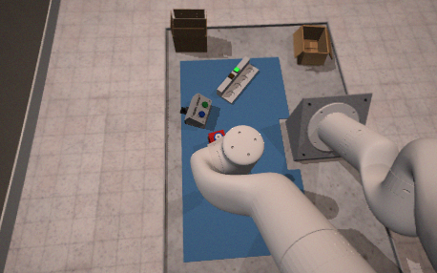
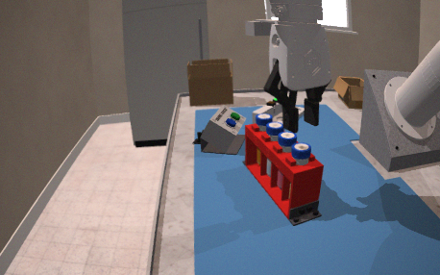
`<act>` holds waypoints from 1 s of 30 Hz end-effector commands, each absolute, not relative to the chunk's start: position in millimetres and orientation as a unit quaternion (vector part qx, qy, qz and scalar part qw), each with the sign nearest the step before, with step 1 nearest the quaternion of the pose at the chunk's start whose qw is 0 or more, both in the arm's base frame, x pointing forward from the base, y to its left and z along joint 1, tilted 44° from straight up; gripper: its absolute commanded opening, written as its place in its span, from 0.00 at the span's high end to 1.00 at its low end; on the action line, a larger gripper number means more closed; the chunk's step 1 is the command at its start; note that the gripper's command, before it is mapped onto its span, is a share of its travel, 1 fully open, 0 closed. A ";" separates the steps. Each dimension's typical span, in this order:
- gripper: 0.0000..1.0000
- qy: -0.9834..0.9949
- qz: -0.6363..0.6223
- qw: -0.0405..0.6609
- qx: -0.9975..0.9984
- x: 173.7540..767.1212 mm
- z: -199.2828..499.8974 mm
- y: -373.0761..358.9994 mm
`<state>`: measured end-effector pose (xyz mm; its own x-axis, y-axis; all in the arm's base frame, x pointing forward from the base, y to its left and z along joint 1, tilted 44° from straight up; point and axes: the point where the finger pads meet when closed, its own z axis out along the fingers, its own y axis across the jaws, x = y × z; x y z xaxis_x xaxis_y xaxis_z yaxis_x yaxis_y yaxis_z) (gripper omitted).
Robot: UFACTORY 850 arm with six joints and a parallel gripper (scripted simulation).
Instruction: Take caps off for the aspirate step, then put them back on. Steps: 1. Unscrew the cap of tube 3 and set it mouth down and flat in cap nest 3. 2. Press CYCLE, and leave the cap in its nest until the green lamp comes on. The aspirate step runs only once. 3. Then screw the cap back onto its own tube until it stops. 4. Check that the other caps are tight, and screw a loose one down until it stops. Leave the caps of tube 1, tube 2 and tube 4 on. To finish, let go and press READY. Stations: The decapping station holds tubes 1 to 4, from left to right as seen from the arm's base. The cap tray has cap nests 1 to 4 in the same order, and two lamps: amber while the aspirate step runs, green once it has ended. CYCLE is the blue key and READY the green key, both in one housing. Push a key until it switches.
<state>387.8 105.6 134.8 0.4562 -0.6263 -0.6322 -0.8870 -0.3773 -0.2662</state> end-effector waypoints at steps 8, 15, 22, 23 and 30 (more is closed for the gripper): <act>0.54 0.461 0.209 0.306 -0.806 386.6 132.8 115.2; 0.54 0.461 0.209 0.306 -0.806 385.6 119.7 127.6; 0.54 0.461 0.209 0.306 -0.806 385.1 113.6 133.5; 0.54 0.461 0.209 0.306 -0.806 385.1 113.6 133.5; 0.54 0.461 0.209 0.306 -0.806 385.1 112.5 134.5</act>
<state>384.5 133.9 113.2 0.4870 -0.6147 -0.6205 -0.8716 -0.3875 -0.3002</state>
